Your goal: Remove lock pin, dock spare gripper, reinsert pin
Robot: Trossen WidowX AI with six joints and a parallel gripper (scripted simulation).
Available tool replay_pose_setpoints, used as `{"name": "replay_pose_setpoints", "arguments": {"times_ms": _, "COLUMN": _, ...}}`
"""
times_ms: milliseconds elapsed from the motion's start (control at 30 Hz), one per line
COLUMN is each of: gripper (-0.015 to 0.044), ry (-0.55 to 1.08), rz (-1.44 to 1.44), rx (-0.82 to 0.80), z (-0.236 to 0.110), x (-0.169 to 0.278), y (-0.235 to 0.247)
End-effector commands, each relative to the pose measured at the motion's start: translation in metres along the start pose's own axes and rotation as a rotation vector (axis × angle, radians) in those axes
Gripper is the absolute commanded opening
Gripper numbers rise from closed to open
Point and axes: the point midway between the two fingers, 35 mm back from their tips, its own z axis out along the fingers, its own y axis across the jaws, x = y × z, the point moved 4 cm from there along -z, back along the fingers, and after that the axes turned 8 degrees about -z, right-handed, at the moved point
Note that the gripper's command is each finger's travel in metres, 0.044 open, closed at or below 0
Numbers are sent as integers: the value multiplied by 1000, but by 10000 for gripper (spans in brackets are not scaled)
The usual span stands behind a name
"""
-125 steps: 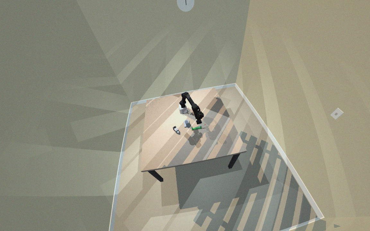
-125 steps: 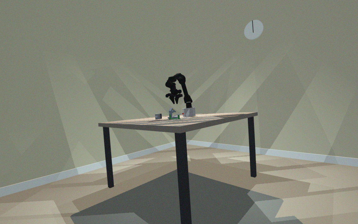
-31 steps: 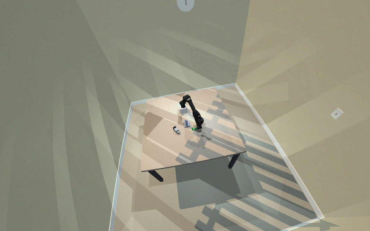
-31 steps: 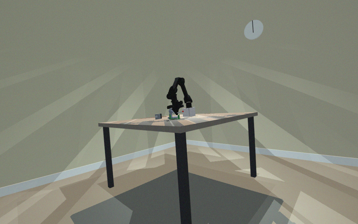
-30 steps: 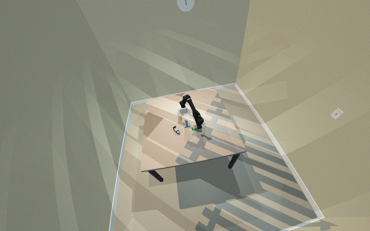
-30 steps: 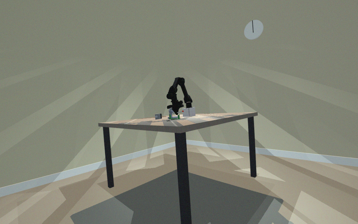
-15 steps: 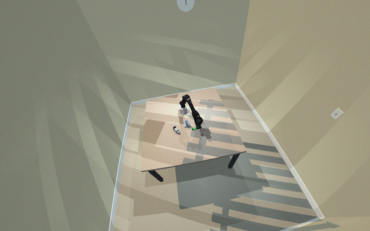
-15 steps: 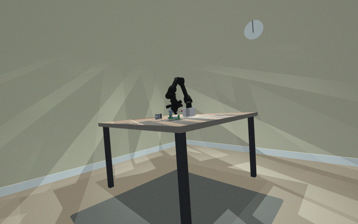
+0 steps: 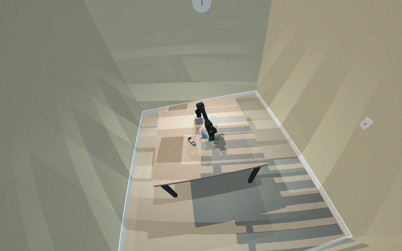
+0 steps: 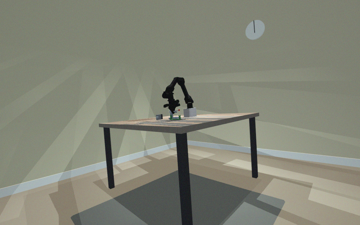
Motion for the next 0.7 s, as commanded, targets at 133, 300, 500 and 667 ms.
{"name": "replay_pose_setpoints", "arguments": {"times_ms": 133, "gripper": 0, "ry": -2, "rz": -7, "rx": -2, "z": 5, "x": 2, "y": 2}}
{"name": "replay_pose_setpoints", "arguments": {"times_ms": 300, "gripper": 0, "ry": -1, "rz": -8, "rx": 2, "z": 13, "x": 3, "y": 2}}
{"name": "replay_pose_setpoints", "arguments": {"times_ms": 500, "gripper": 0, "ry": -1, "rz": -8, "rx": 8, "z": 21, "x": 4, "y": 3}}
{"name": "replay_pose_setpoints", "arguments": {"times_ms": 667, "gripper": 0, "ry": -1, "rz": -7, "rx": 13, "z": 28, "x": 5, "y": 3}}
